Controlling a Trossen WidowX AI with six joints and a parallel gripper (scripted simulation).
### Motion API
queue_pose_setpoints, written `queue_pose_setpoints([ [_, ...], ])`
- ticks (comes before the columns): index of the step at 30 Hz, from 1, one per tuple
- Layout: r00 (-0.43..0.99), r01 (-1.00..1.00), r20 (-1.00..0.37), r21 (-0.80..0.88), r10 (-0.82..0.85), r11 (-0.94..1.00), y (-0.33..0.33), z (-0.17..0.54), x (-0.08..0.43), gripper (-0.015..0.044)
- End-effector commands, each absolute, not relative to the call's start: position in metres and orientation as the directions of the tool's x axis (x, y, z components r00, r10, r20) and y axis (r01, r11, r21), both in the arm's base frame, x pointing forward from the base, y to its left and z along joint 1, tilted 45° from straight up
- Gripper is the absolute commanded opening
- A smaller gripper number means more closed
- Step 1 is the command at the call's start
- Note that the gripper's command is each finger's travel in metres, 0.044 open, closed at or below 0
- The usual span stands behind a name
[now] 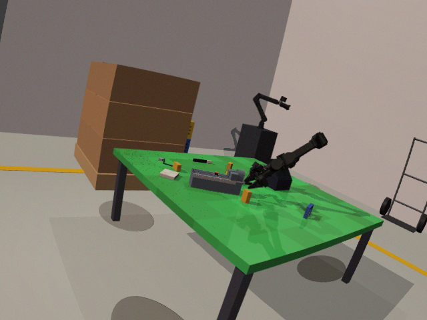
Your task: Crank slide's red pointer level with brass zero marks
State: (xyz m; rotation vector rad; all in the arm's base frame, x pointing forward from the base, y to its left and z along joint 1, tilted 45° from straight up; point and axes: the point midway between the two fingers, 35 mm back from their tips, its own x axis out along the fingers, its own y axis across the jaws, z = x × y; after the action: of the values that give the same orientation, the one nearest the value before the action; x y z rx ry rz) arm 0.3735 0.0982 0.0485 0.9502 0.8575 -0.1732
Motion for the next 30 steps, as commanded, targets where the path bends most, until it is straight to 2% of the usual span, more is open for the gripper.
queue_pose_setpoints([
  [1,0.665,0.488,-0.713,0.64,0.222,0.594,0.1019,0.0427,0.3725,0.044],
  [6,0.665,0.488,-0.713,0.64,0.223,0.593,0.1058,0.0387,0.3723,0.044],
  [23,0.665,0.488,-0.713,0.64,0.223,0.593,0.1058,0.0387,0.3723,0.0],
  [30,0.665,0.488,-0.713,0.64,0.223,0.593,0.1064,0.0389,0.3722,0.0],
])
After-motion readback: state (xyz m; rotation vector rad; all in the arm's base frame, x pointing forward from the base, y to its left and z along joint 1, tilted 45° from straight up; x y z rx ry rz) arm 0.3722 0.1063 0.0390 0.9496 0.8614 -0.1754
